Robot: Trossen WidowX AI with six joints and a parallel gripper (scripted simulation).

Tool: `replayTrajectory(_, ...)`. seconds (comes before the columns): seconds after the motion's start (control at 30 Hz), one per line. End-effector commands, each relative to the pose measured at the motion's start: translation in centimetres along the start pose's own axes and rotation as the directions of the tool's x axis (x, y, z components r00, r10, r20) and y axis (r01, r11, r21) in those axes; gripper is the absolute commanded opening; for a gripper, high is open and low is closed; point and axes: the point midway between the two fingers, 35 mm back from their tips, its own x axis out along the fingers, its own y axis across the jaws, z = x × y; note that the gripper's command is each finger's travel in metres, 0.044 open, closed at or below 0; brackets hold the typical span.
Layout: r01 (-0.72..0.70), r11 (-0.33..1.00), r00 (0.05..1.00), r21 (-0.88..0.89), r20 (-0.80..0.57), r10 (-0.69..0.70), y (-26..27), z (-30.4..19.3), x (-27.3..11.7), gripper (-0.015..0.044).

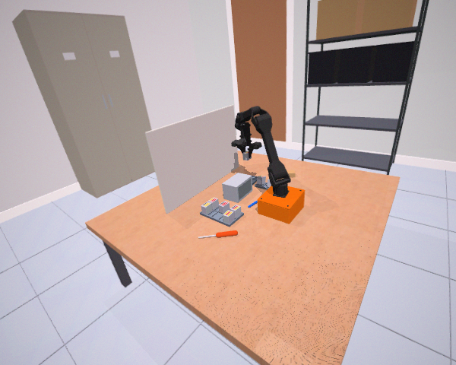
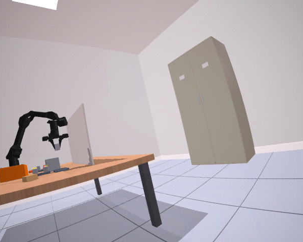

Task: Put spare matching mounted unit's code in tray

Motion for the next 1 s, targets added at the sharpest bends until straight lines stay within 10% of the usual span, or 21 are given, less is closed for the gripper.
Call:
replayTrajectory(0.0,-0.001,1.000,1.000,-0.006,0.007,0.001,-0.1,0.0,0.6,0.0000)
replayTrajectory(0.97,-0.001,1.000,1.000,-0.006,0.007,0.001,-0.4,-0.2,3.8,0.0000)
